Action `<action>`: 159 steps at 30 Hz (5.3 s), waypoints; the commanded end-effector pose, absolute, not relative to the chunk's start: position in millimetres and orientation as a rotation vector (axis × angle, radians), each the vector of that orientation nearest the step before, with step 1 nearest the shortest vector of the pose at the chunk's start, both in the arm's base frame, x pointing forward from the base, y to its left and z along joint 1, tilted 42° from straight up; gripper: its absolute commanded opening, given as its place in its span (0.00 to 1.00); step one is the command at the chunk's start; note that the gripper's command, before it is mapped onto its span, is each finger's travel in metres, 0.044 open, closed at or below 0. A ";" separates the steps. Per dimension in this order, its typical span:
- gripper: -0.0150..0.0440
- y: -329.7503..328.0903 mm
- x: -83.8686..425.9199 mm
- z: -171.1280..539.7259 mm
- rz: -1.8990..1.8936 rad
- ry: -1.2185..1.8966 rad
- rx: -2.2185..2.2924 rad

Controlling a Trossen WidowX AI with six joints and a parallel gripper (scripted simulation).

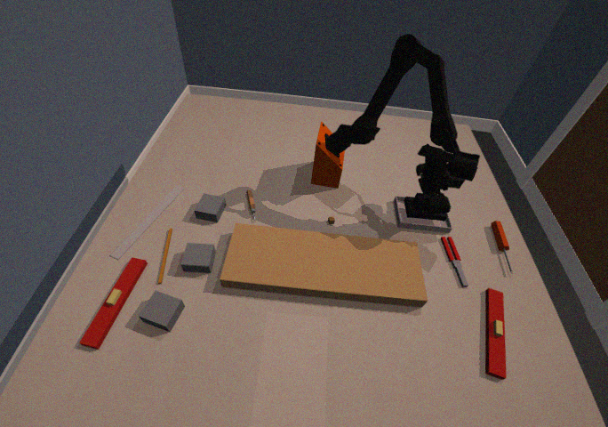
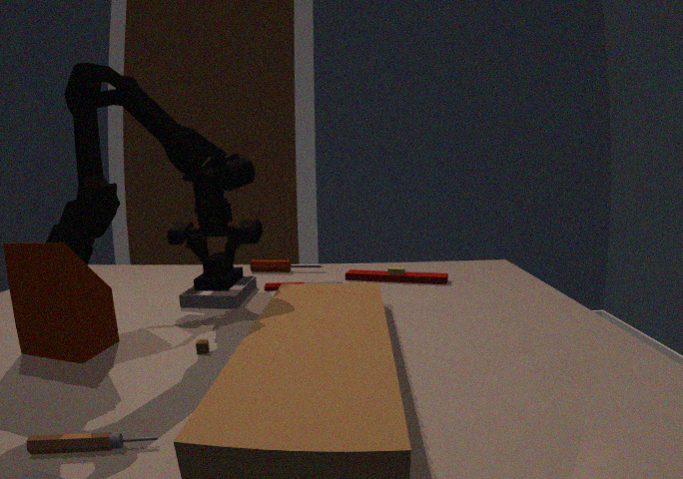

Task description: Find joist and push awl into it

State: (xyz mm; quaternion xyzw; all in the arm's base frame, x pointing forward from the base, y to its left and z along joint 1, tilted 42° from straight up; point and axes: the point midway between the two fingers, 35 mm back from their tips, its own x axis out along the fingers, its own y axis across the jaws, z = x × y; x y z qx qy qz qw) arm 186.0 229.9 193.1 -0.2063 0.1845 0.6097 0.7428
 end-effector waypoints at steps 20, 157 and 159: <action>0.34 244.4 188.2 176.2 1.337 0.405 -0.449; 0.25 -167.7 136.7 -211.6 0.648 1.326 0.348; 0.25 -177.0 135.7 -203.2 0.647 1.327 0.347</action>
